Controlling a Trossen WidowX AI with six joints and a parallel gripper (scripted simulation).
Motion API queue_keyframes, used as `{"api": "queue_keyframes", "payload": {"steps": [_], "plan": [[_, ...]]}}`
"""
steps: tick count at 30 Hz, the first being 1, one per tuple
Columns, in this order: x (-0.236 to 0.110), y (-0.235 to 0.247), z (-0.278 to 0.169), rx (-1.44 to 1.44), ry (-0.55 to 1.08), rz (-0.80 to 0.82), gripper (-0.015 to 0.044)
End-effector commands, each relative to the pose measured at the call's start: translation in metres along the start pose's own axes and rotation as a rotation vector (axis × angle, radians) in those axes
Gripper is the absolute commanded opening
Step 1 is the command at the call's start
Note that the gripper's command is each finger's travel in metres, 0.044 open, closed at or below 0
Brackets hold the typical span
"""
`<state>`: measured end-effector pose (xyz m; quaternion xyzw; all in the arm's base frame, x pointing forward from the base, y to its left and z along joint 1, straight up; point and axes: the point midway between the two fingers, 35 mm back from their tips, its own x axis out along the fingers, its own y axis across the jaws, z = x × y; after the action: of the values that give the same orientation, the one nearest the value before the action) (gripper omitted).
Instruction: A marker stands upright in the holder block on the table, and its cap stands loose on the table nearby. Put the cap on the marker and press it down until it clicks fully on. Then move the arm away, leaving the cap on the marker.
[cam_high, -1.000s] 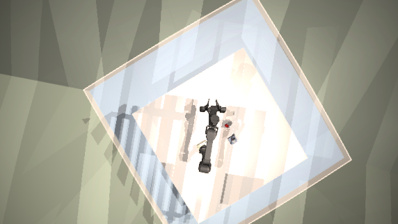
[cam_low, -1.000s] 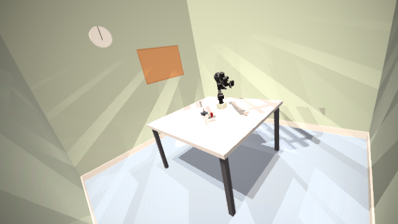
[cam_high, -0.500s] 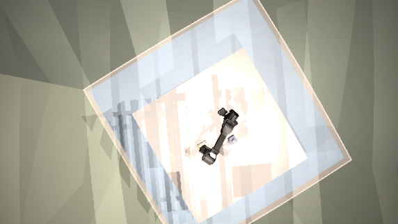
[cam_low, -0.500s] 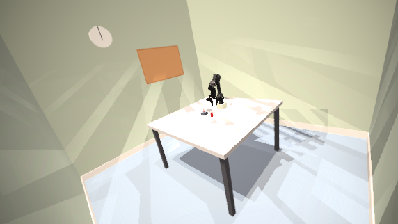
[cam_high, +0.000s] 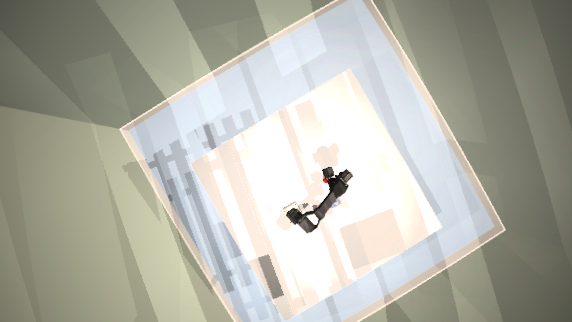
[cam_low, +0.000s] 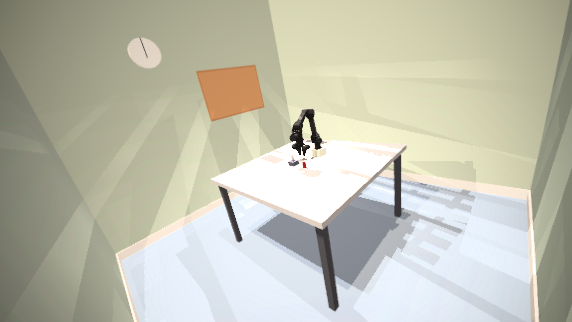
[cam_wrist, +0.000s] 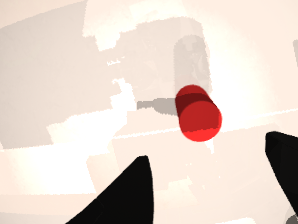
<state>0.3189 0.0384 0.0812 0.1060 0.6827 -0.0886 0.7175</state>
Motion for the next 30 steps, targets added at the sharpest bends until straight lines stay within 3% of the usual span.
{"api": "queue_keyframes", "payload": {"steps": [1, 30], "plan": [[0.028, -0.004, -0.007, 0.009, 0.027, -0.017, 0.0245], [0.069, -0.005, -0.009, 0.004, 0.030, -0.016, 0.0245]]}}
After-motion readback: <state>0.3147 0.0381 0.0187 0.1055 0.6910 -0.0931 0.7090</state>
